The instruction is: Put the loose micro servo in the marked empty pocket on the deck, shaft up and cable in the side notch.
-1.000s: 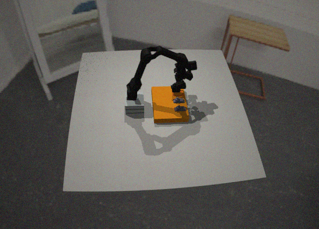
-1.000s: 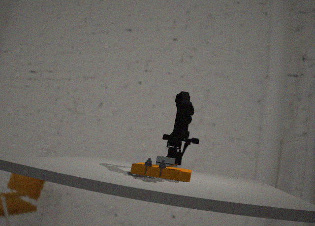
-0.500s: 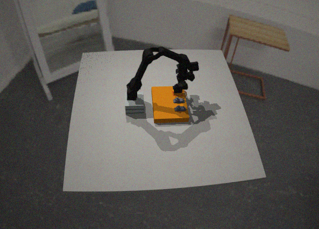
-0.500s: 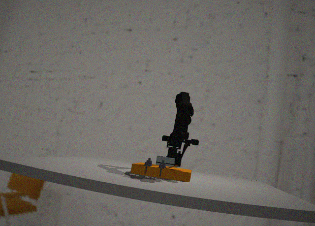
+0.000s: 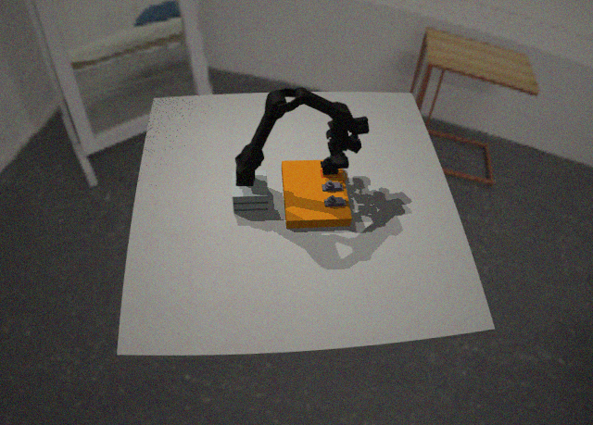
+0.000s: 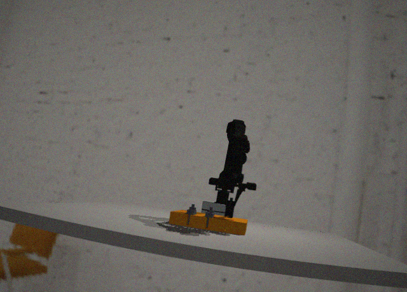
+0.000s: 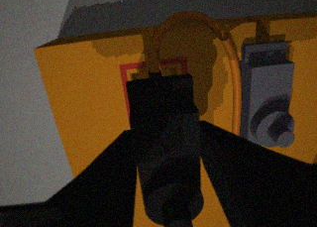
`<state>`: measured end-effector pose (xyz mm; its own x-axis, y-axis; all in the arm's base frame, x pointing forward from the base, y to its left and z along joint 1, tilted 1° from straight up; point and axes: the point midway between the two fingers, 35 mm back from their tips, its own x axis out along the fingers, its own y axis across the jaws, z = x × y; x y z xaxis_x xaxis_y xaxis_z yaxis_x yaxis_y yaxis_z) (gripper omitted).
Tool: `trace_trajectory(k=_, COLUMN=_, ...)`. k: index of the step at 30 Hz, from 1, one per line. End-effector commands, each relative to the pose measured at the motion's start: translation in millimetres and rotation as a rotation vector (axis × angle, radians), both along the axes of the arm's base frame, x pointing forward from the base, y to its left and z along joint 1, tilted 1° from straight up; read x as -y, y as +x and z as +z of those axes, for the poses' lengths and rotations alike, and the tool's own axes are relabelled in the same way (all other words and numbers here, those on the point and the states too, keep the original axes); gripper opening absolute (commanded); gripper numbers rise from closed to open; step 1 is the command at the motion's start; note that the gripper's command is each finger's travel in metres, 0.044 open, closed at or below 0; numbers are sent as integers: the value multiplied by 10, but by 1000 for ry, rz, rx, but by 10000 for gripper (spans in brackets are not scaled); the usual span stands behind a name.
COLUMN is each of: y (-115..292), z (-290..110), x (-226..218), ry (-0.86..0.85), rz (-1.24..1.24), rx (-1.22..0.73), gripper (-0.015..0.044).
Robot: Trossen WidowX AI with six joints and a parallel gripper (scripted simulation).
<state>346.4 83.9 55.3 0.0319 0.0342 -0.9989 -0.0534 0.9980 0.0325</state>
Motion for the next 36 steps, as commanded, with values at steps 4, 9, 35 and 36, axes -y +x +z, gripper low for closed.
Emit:
trace_trajectory(k=4, y=9, z=-15, x=3, ry=-4, rz=5, rx=4, gripper=0)
trace_trajectory(k=9, y=11, z=-62, x=2, ry=-4, rz=5, rx=4, gripper=0)
trace_trajectory(k=35, y=18, z=-292, x=-5, ry=-4, rz=5, rx=4, gripper=0)
trace_trajectory(k=36, y=18, z=-302, x=-5, ry=-4, rz=5, rx=4, gripper=0)
